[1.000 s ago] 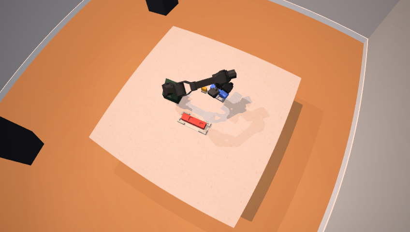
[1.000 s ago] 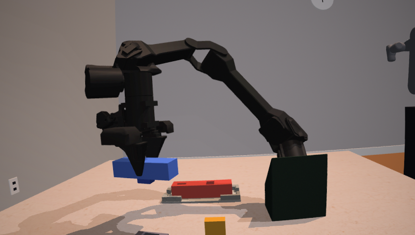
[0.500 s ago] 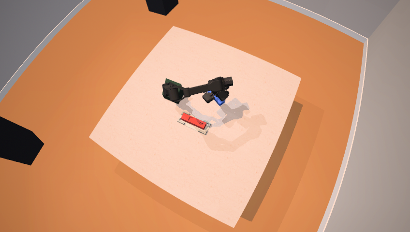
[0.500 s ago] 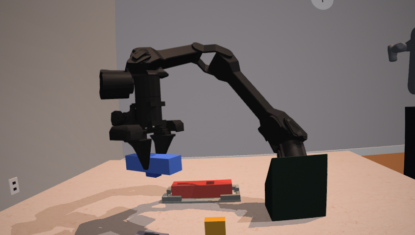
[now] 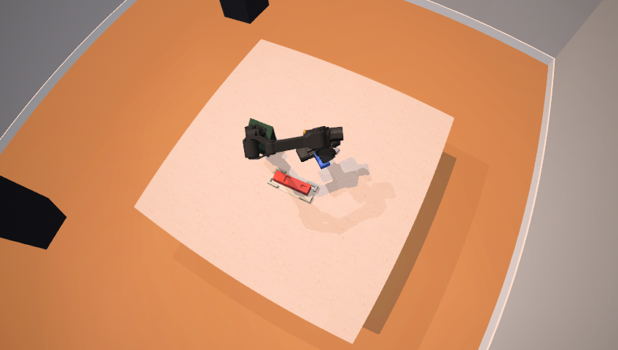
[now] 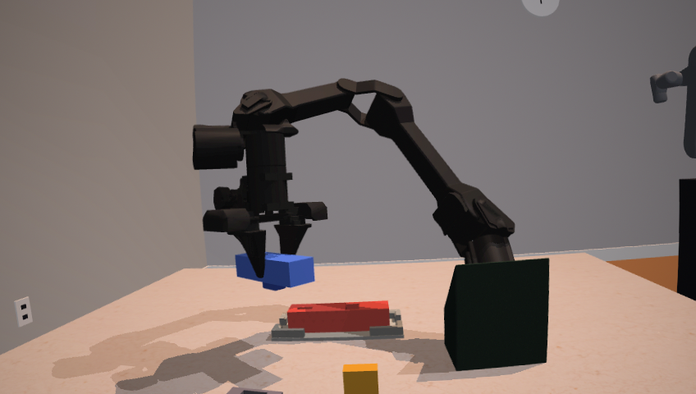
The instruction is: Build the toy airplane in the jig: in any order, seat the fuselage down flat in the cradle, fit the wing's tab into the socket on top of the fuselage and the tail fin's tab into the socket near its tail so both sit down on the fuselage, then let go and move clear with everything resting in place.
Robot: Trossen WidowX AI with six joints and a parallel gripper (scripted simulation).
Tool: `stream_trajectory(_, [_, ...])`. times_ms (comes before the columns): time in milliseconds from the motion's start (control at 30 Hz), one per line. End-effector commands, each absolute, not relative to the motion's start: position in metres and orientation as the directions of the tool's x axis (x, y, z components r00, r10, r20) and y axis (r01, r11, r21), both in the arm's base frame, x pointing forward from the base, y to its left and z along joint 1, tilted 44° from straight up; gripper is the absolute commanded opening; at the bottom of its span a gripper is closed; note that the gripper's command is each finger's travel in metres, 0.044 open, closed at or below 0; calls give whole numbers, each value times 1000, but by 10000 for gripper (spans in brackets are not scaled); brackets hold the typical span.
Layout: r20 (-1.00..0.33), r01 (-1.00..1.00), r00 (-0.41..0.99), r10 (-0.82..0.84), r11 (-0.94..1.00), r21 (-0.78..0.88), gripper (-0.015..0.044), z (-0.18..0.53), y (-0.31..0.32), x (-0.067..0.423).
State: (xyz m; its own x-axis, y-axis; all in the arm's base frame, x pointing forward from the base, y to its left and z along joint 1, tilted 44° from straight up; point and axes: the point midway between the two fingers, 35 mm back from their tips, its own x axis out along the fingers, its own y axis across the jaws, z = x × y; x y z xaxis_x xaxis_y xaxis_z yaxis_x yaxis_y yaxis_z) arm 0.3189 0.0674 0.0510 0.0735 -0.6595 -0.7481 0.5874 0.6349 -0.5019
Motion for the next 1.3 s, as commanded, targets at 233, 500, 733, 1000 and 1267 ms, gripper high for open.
stream_trajectory(233, [-746,716,78,-661,558,-420,0,70,38,307])
stream_trajectory(500, [-744,796,79,-664,491,-353,0,81,17,297])
stream_trajectory(733, [-741,858,79,-667,424,-290,0,90,-1,286])
stream_trajectory(1000, [-736,917,79,-672,339,-212,0,99,-21,271])
stream_trajectory(1267, [-730,960,77,-679,249,-130,0,105,-39,255])
